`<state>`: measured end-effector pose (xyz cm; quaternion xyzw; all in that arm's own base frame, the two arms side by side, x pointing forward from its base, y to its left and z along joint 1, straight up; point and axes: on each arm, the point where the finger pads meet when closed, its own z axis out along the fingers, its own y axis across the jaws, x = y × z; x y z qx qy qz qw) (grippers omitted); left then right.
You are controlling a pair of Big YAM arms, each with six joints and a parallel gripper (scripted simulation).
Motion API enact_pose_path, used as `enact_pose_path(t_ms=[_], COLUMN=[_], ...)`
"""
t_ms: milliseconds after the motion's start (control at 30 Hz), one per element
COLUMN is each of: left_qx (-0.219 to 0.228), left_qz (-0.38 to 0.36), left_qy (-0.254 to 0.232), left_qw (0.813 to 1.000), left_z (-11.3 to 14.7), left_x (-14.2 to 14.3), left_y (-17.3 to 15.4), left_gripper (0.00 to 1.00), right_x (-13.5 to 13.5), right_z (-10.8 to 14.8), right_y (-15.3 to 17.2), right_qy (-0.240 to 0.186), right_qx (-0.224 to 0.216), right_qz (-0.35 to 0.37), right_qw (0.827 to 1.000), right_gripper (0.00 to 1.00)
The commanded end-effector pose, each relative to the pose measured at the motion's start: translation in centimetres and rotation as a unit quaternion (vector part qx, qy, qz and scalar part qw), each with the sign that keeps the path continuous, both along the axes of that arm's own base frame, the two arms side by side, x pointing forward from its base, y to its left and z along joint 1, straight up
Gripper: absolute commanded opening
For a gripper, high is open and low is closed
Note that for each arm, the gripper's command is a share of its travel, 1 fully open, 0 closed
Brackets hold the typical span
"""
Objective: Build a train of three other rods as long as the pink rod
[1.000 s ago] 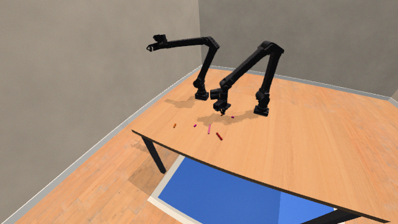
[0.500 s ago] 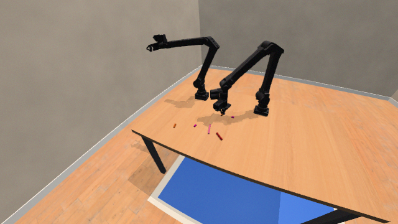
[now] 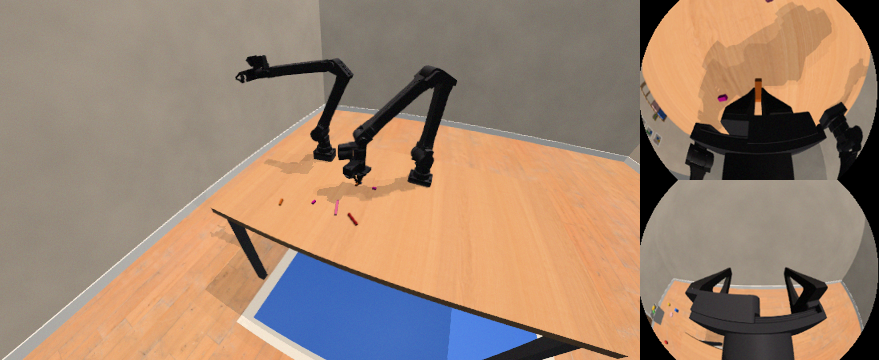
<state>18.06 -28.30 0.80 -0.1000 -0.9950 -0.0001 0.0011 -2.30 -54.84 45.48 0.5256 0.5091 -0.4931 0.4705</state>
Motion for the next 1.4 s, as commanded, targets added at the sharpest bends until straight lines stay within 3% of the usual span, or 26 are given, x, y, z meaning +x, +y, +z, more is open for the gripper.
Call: enact_pose_path(t_ms=[0,1000,1367], left_qx=[-0.014,-0.014,0.0], left_qz=[0.003,0.003,0.003], left_qy=[-0.011,-0.011,-0.002], left_qw=[1.0,1.0,1.0], left_z=[1.0,1.0,-1.2], left_x=[0.4,0.4,-0.2], left_y=[-1.1,-1.1,-0.2], left_gripper=[0.04,0.04,0.04], right_x=[-0.4,-0.4,-0.4], right_z=[4.6,4.6,4.6], right_y=[0.4,0.4,0.4], right_qy=[-0.002,-0.002,-0.002], right_qx=[-0.036,-0.036,-0.036], right_qz=[-0.005,-0.005,-0.005], right_qw=[0.999,0.999,0.999], right_gripper=[1.0,1.0,1.0])
